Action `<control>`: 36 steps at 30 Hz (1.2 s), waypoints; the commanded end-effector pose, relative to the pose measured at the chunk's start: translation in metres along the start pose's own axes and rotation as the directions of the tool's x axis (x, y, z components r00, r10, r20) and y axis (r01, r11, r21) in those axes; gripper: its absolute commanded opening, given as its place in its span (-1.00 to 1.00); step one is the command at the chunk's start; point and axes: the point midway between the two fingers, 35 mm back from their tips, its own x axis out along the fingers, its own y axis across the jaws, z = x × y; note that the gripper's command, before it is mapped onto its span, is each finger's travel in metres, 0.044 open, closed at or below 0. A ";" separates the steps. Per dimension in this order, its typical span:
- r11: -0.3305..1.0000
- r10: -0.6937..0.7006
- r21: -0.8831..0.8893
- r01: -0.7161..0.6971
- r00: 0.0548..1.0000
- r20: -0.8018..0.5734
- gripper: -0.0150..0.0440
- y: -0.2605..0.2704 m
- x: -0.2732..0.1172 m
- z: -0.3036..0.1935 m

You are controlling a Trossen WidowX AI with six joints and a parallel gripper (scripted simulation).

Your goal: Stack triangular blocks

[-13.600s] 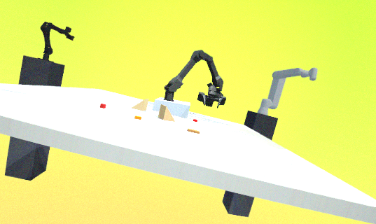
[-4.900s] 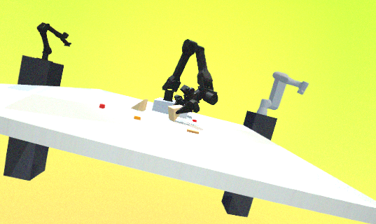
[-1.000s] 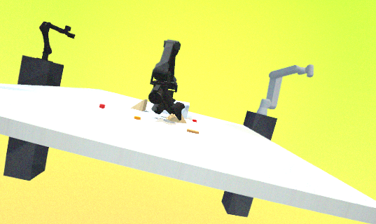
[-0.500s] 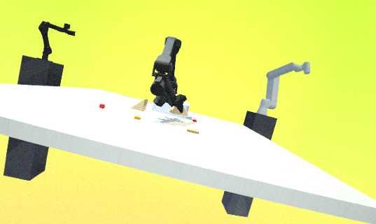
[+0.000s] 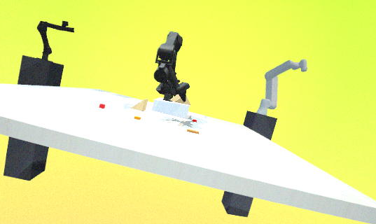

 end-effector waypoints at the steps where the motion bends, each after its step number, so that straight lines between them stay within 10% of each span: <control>1: 1.000 0.009 0.000 -0.009 1.000 0.001 -0.49 0.001 -0.004 -0.005; 12: 1.000 -0.002 -0.024 0.002 1.000 0.008 -0.49 0.000 -0.002 -0.002; 36: 0.682 -0.081 -0.692 0.237 0.965 0.251 -0.49 -0.004 0.009 -0.009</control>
